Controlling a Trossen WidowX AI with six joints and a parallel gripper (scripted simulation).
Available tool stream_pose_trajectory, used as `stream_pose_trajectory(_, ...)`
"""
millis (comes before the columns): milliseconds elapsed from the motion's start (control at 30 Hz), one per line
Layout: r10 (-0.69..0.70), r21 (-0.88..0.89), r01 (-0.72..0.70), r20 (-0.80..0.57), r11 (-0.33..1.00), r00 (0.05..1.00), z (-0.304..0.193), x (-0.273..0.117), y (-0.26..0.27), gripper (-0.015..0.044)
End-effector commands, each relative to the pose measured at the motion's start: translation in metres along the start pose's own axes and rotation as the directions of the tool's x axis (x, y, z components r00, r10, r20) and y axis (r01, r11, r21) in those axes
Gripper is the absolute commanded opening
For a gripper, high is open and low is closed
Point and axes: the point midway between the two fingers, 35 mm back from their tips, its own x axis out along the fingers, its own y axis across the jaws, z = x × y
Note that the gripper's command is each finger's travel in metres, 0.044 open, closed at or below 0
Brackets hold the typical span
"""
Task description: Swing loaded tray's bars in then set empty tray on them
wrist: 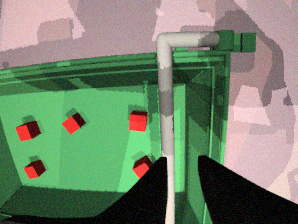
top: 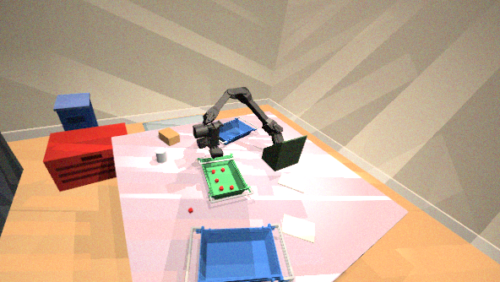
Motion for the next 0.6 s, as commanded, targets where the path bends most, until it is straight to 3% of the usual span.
stream_pose_trajectory(0, 0.0, -0.003, 0.0, 0.001, 1.0, 1.0, 0.0001, 0.0001, 0.0001, 0.009)
stream_pose_trajectory(567, 0.002, -0.004, -0.002, 0.002, 1.0, 1.0, 0.0016, -0.0072, 0.0009, 0.009)
